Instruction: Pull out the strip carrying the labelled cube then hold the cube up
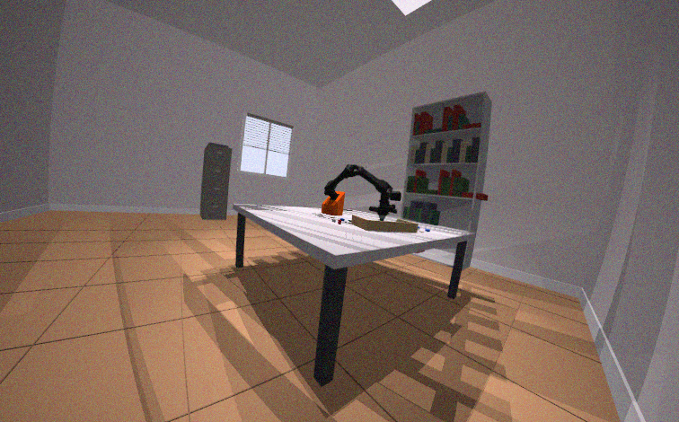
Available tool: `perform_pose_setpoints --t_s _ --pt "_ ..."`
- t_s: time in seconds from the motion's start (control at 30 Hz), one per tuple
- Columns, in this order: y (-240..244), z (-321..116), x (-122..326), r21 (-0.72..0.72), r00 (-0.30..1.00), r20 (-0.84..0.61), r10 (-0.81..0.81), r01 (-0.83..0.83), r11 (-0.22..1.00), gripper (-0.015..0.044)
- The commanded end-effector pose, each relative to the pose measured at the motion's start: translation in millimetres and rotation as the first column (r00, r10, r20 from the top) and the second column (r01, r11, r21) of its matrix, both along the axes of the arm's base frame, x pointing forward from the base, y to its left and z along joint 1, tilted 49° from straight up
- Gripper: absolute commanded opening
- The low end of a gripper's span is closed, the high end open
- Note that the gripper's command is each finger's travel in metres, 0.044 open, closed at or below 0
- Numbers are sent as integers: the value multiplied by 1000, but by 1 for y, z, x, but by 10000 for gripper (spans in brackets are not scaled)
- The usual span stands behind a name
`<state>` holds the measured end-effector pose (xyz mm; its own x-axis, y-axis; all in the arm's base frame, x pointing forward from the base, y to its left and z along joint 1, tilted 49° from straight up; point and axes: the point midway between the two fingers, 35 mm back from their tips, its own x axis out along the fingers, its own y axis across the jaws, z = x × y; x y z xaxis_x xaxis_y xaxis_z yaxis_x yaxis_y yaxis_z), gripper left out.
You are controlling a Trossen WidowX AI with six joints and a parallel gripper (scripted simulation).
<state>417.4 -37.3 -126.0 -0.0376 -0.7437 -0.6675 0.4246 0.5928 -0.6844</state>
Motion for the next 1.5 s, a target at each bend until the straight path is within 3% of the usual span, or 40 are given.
perform_pose_setpoints --t_s 0.0,1.47 --pt "0 0 0 -5 1000 -3 7 -7 1000 0" --pt "-2 -4 4 -5 1000 -3 7 -7 1000 0"
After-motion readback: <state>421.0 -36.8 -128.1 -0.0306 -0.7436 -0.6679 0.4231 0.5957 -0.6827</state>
